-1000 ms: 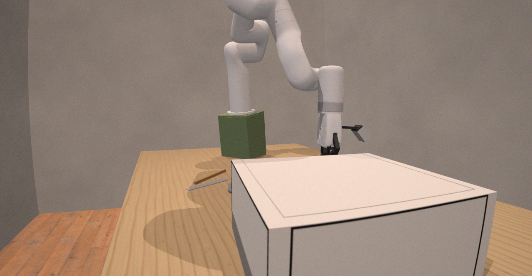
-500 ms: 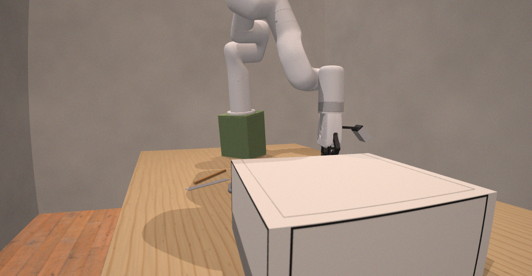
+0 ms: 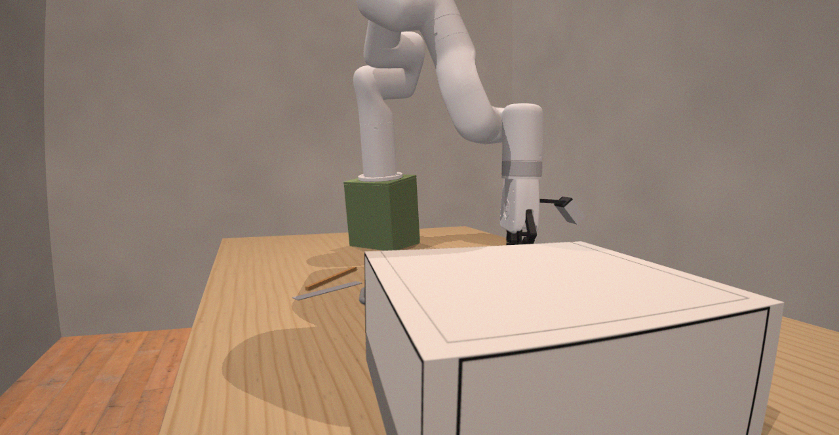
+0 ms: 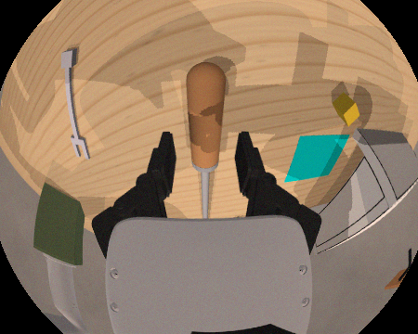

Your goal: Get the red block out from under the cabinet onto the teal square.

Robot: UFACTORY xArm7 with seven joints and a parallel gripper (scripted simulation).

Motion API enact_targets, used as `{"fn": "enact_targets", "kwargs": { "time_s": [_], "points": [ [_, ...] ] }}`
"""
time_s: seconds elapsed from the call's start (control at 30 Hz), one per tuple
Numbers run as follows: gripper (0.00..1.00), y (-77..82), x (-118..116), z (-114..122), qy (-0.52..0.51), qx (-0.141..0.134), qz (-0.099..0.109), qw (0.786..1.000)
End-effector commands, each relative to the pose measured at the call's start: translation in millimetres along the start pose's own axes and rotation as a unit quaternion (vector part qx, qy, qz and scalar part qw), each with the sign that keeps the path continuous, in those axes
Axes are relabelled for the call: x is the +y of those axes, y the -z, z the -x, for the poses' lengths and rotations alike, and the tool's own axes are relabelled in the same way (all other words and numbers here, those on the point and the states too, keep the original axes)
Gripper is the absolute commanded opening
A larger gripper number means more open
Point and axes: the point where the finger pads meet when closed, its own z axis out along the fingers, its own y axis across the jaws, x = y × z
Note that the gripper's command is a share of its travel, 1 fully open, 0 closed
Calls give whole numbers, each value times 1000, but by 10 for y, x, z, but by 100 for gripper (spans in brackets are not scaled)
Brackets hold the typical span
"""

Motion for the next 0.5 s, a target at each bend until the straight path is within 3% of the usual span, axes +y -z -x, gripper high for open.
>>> {"fn": "enact_targets", "kwargs": {
  "time_s": [0.0, 0.47],
  "points": [
    [58, 6, 14, -12, 0, 1, 2, 1000],
    [58, -84, 15, -12, 0, 1, 2, 1000]
  ]
}}
